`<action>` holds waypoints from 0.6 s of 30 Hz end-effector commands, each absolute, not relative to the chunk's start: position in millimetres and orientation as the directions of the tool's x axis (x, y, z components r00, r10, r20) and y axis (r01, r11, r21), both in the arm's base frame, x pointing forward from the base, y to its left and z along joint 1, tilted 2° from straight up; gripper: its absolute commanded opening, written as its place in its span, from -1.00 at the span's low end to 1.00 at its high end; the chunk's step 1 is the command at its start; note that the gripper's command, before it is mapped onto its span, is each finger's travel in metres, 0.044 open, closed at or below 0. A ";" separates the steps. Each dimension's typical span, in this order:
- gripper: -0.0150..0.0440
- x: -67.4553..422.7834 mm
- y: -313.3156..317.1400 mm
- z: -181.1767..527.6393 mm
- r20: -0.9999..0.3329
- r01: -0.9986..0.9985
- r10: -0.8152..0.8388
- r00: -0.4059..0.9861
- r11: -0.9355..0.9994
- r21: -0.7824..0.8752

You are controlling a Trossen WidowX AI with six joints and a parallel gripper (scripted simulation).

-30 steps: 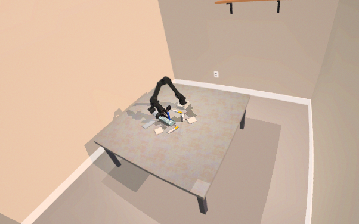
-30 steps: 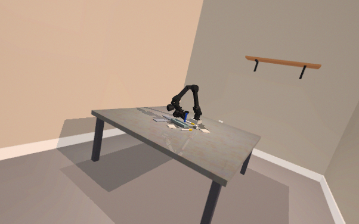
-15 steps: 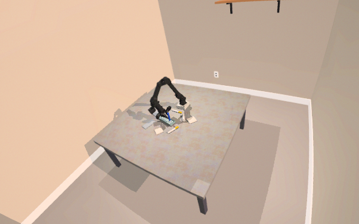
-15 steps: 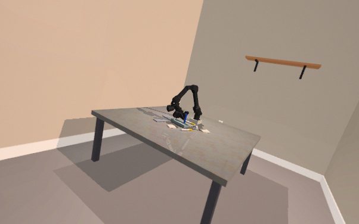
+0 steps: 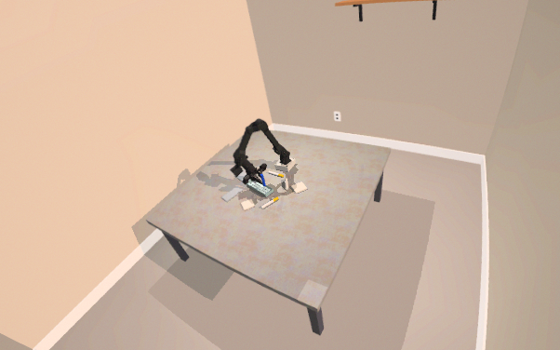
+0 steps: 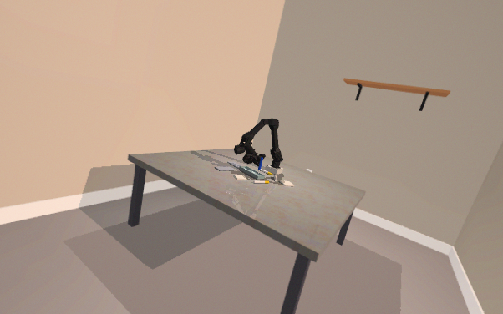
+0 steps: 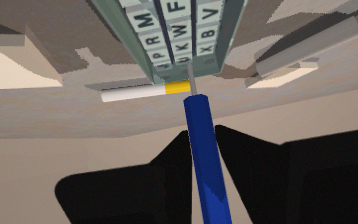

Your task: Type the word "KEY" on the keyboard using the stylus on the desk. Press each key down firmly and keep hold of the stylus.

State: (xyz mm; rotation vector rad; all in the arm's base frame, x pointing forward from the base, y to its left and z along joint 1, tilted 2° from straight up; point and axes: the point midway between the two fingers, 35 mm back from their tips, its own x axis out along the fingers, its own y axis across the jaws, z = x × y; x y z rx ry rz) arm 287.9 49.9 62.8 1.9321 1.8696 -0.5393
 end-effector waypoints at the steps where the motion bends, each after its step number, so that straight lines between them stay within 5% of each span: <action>1: -0.22 289.3 50.5 82.4 -0.530 0.999 0.847 0.039 -0.032 0.023; 11: -0.20 288.2 50.3 79.7 -0.533 0.999 0.845 0.036 -0.027 0.024; 18: -0.49 285.8 43.1 80.0 -0.536 0.999 0.844 0.037 -0.029 0.023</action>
